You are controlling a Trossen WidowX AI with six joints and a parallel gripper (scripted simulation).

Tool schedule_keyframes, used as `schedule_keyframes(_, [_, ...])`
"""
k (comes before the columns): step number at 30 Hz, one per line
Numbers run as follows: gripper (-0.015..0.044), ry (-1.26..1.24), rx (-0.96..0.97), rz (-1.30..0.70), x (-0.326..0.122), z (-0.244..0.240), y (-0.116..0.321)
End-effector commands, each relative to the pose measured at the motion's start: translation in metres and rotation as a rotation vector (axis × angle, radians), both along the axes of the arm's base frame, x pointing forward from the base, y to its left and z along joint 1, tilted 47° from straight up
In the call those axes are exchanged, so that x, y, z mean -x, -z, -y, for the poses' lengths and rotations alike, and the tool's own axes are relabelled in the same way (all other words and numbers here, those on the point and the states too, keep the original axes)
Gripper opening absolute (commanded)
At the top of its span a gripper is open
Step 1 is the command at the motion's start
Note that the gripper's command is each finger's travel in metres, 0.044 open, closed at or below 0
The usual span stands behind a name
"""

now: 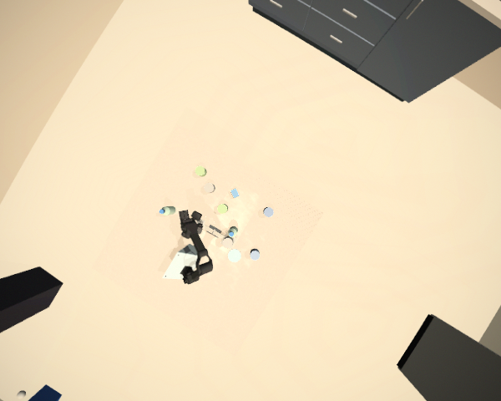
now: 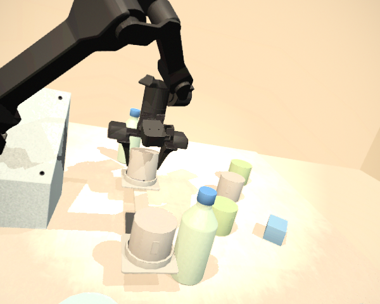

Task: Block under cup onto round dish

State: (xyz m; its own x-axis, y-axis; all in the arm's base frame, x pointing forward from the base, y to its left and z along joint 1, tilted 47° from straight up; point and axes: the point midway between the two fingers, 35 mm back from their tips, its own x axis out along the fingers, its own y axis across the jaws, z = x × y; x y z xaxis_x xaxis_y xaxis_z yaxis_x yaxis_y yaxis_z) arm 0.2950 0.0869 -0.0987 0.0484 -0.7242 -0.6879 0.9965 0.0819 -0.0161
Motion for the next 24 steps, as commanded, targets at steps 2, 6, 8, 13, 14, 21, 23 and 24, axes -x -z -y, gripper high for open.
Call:
schedule_keyframes(2, [0.0000, 0.001, -0.017, 0.013, -0.003, -0.010, -0.004])
schedule_keyframes(6, [0.0000, 0.001, -0.018, 0.013, -0.003, -0.014, -0.008])
schedule_keyframes(8, [0.0000, 0.001, -0.018, 0.013, -0.003, -0.015, -0.009])
schedule_keyframes(13, [0.0000, 0.001, -0.018, 0.013, -0.003, -0.020, -0.013])
schedule_keyframes(14, [0.0000, 0.001, -0.018, 0.013, -0.003, -0.021, -0.014])
schedule_keyframes(21, [0.0000, 0.001, -0.019, 0.012, -0.003, -0.028, -0.020])
schedule_keyframes(23, [0.0000, 0.001, -0.019, 0.012, -0.003, -0.029, -0.022])
schedule_keyframes(24, [0.0000, 0.001, -0.019, 0.012, -0.002, -0.030, -0.023])
